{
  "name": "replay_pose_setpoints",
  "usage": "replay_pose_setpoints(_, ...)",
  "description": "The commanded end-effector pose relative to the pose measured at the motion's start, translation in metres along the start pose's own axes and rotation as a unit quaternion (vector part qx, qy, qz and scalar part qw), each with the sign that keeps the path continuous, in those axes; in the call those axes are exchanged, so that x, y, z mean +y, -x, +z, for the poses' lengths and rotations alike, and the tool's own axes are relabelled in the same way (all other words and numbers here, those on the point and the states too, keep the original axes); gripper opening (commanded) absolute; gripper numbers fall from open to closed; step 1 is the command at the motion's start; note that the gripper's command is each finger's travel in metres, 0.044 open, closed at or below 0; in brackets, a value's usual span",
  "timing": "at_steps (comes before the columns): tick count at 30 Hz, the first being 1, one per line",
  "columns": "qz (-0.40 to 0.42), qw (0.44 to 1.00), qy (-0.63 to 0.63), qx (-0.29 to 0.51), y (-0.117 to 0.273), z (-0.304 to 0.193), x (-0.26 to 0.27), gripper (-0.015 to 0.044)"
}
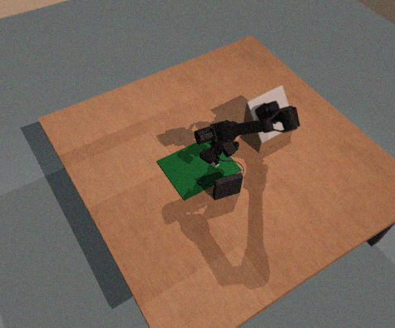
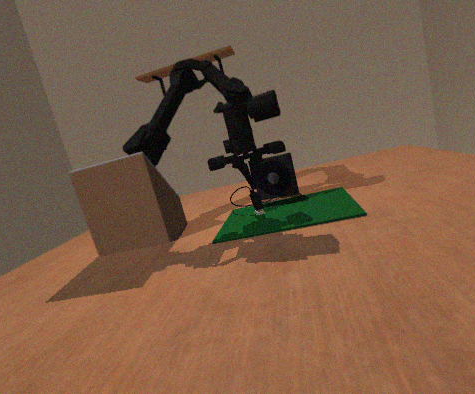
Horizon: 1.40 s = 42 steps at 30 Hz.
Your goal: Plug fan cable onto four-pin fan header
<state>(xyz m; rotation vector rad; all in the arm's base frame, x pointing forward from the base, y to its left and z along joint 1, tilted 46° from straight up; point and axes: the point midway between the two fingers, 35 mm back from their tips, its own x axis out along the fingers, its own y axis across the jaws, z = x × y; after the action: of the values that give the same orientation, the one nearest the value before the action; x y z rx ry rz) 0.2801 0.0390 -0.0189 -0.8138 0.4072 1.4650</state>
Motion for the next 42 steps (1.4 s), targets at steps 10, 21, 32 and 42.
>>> replay_pose_setpoints(10,0.0,1.0,-0.002,-0.003,-0.004,0.001,0.0,0.0)
replay_pose_setpoints(21,0.0,1.0,-0.002,-0.003,-0.007,0.001,0.0,0.0)
replay_pose_setpoints(32,0.0,1.0,-0.002,-0.003,-0.007,0.001,-0.001,0.0)
replay_pose_setpoints(42,0.0,1.0,-0.002,-0.002,0.049,-0.001,-0.003,0.0)
